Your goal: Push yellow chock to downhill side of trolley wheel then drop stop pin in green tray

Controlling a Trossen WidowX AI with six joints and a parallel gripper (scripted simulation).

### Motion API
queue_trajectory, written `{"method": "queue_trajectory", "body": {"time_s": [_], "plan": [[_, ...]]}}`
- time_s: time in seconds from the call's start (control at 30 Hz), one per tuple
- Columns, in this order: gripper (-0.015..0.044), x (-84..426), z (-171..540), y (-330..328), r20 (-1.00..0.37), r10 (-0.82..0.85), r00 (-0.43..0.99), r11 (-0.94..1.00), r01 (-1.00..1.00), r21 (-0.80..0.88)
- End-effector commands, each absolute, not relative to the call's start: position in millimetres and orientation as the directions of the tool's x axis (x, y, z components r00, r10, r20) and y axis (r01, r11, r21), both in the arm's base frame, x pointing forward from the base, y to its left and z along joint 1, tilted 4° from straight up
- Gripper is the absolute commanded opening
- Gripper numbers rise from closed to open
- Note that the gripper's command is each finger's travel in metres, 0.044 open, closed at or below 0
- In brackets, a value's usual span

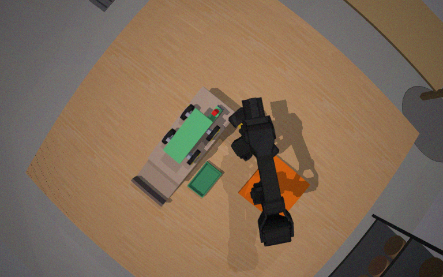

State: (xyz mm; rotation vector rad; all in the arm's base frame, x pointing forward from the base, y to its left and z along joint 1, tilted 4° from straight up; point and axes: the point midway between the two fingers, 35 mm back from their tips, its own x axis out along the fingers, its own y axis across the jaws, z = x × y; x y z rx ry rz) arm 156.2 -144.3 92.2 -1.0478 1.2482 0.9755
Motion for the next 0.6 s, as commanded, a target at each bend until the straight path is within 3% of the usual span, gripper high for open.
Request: {"method": "queue_trajectory", "body": {"time_s": [0.0, 0.57], "plan": [[0.0000, 154.9, 106.3, -144.2, -0.996, 0.005, 0.086, 0.246, -0.966, -0.082], [0.0000, 150.1, 164.1, -144.8, -0.996, 0.005, 0.086, 0.246, -0.966, -0.082]]}}
